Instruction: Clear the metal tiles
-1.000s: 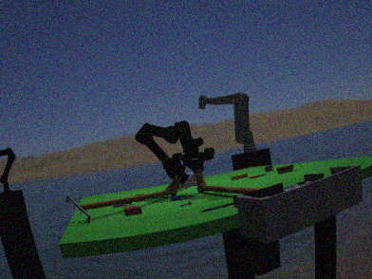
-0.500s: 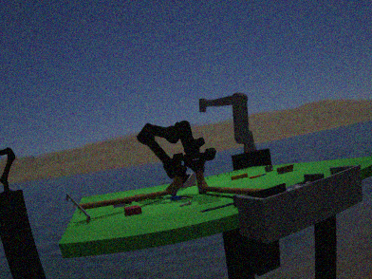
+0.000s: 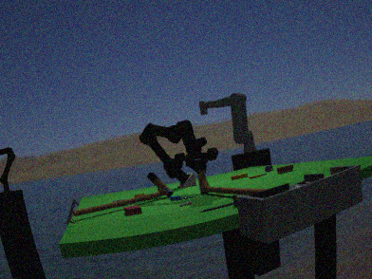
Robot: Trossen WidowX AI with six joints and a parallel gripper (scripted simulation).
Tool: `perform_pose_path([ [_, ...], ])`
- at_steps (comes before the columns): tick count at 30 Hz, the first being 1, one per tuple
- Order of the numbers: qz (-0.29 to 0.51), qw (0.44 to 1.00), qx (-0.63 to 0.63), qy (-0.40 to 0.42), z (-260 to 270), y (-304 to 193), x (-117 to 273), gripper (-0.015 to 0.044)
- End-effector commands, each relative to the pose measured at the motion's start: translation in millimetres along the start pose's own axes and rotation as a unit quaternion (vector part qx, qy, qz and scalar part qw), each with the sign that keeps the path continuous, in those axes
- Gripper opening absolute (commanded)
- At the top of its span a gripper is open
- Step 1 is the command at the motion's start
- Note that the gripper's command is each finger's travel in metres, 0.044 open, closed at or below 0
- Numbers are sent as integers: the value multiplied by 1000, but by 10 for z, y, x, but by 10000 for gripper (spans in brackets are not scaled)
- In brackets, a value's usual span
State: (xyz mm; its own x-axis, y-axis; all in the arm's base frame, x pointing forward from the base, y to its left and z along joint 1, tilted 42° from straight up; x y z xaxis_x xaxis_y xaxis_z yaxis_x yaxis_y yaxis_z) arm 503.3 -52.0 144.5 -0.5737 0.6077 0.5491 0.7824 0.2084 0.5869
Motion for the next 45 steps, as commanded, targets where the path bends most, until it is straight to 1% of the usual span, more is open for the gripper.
perform_pose_path([
  [1,-8,1000,-4,0,-5,117,-16,0],
  [16,-9,1000,-5,-1,67,260,-156,0],
  [17,-3,1000,-2,-1,57,175,-137,0],
  [38,-5,1000,-2,-1,64,191,-143,0],
  [45,-5,1000,-2,-1,59,156,-89,0],
])
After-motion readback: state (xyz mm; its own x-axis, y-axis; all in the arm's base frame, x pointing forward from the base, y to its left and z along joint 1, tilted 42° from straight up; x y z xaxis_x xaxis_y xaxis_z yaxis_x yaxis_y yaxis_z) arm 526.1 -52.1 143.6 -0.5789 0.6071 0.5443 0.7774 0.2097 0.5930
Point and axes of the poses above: the point midway between the two fingers, 35 mm back from their tips, its own x axis back along the fingers, its own z axis across the jaws, y = z × x, the point moved 1 cm from there along x, back along the fingers, and after that the axes turned 7 degrees about -x, right-handed, at the moved point
